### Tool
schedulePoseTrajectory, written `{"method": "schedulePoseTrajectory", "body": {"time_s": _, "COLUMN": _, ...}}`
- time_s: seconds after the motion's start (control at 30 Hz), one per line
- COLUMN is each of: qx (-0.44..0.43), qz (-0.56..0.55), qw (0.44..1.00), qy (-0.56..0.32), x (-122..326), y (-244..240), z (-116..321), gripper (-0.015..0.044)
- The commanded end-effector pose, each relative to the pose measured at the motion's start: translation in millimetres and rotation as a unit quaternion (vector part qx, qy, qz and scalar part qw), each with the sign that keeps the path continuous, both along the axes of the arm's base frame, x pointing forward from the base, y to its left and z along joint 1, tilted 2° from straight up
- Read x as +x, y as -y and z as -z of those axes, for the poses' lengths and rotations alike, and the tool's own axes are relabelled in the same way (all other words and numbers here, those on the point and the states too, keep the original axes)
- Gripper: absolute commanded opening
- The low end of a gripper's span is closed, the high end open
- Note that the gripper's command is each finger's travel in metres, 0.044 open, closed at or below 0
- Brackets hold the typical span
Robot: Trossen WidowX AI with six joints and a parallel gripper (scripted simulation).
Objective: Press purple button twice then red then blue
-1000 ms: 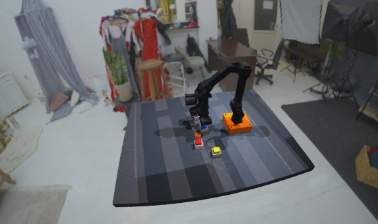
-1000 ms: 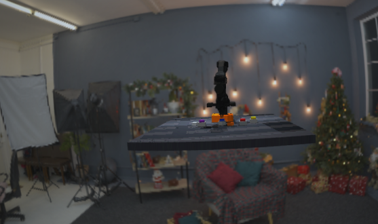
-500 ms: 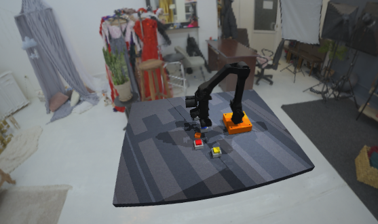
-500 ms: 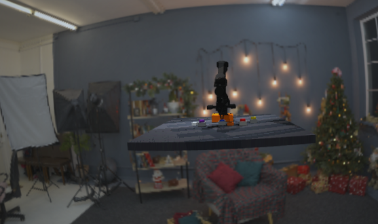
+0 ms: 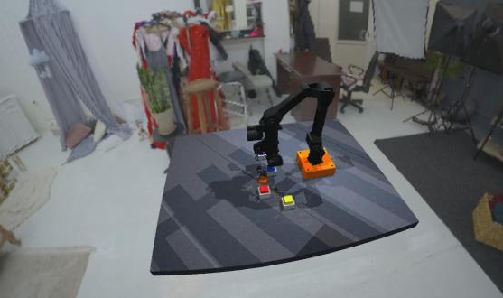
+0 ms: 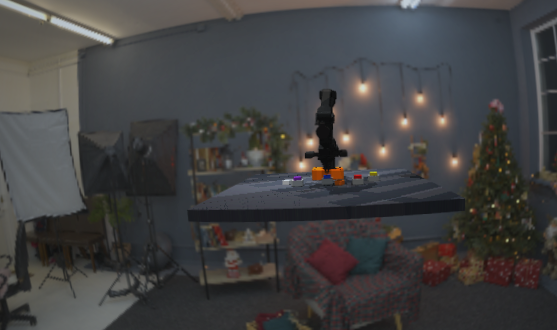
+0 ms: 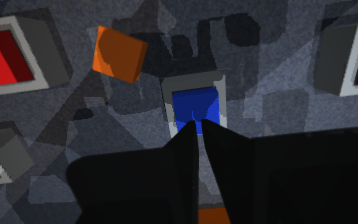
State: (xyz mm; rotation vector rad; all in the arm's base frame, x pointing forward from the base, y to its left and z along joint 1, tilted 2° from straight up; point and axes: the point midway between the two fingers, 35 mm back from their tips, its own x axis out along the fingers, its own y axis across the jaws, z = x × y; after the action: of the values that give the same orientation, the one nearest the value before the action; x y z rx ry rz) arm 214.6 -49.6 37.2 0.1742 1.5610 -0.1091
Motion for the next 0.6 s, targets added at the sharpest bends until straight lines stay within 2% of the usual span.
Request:
{"method": "schedulePoseTrajectory", "body": {"time_s": 0.0, "qx": -0.002, "qz": 0.0, "qw": 1.0, "qy": 0.01, "x": 3.2, "y": 1.4, "z": -18.7, "gripper": 0.002}}
{"method": "schedulePoseTrajectory", "body": {"time_s": 0.07, "qx": -0.002, "qz": 0.0, "qw": 1.0, "qy": 0.01, "x": 3.2, "y": 1.4, "z": -18.7, "gripper": 0.002}}
{"method": "schedulePoseTrajectory", "body": {"time_s": 0.23, "qx": -0.002, "qz": -0.001, "qw": 1.0, "qy": 0.012, "x": 29.8, "y": -31.9, "z": -35.6, "gripper": 0.0151}}
{"method": "schedulePoseTrajectory", "body": {"time_s": 0.4, "qx": 0.001, "qz": -0.003, "qw": 1.0, "qy": 0.015, "x": 56.1, "y": -93.2, "z": -59.6, "gripper": 0.0283}}
{"method": "schedulePoseTrajectory", "body": {"time_s": 0.57, "qx": 0.006, "qz": -0.001, "qw": 1.0, "qy": 0.014, "x": 63.0, "y": -163.5, "z": -82.5, "gripper": 0.04}}
